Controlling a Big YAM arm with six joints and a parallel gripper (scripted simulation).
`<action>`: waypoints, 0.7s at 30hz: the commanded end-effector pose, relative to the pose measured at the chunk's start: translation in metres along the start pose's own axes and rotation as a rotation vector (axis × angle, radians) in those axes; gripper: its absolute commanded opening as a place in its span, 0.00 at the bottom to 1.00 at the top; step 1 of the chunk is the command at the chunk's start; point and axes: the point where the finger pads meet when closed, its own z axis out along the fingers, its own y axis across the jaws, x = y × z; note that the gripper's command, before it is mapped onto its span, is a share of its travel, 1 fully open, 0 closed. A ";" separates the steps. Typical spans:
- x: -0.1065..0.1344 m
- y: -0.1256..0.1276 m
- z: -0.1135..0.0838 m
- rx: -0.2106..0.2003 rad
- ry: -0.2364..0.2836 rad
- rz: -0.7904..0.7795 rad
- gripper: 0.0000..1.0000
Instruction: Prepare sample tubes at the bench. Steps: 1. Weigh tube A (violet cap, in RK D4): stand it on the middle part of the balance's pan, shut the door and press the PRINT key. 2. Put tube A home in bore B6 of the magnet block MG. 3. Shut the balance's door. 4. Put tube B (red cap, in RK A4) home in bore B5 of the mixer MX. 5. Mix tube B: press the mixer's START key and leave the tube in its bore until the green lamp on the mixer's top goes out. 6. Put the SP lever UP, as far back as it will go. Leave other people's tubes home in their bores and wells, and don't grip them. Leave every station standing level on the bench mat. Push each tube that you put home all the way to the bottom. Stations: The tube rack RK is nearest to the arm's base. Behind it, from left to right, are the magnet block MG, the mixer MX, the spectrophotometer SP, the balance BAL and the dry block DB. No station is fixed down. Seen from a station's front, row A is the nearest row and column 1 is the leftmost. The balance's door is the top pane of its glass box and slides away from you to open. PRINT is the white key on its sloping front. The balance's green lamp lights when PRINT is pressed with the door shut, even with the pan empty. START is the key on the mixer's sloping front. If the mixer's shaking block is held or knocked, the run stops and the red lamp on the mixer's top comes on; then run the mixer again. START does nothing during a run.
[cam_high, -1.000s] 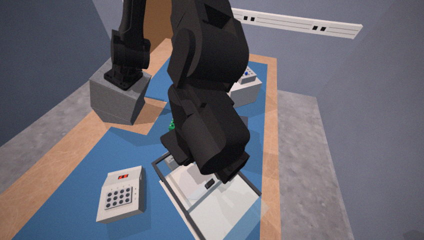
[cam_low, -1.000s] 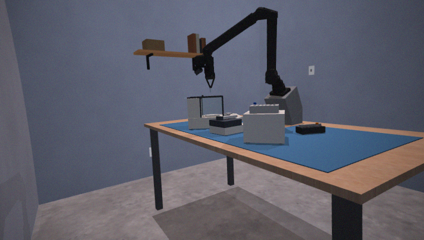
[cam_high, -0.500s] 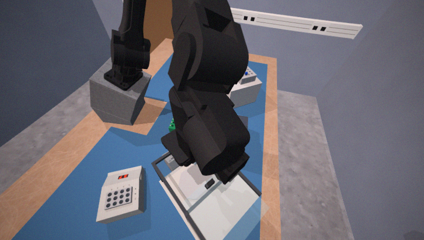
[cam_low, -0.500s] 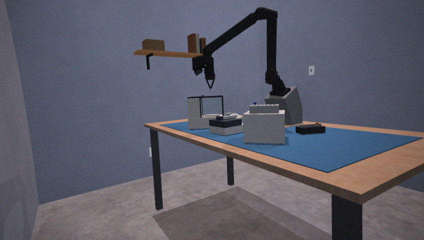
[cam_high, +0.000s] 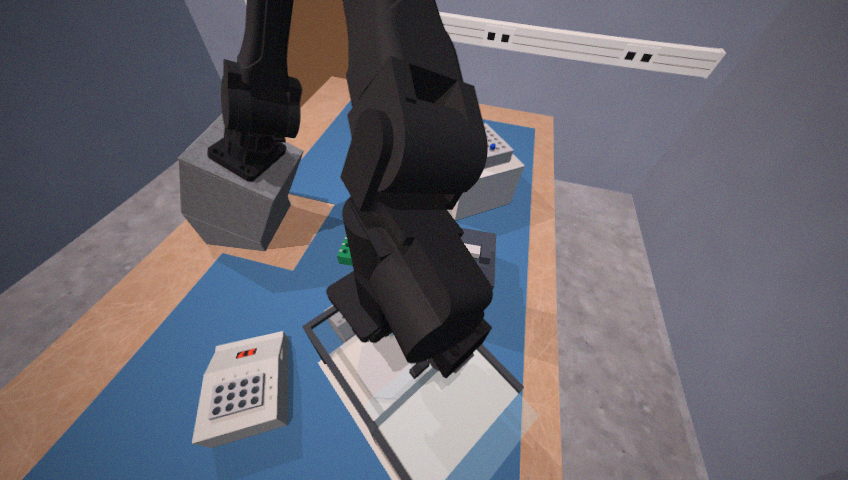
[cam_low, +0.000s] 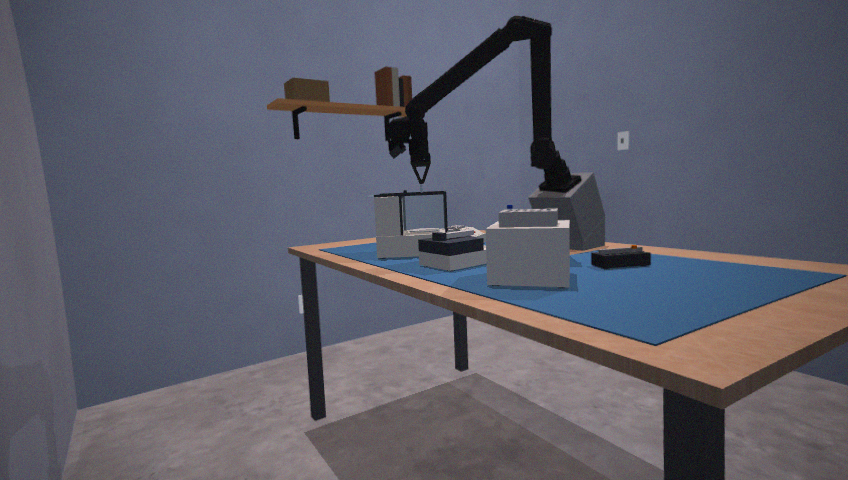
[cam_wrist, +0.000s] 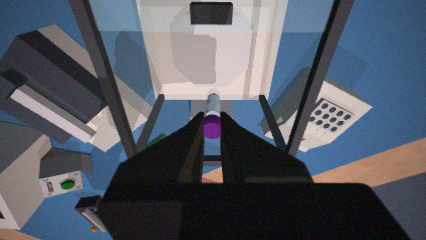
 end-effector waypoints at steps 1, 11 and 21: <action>-0.003 0.002 0.012 0.000 -0.001 0.007 0.09; -0.003 0.002 0.025 0.000 -0.001 0.007 0.09; -0.006 0.004 0.037 0.002 -0.012 0.002 0.09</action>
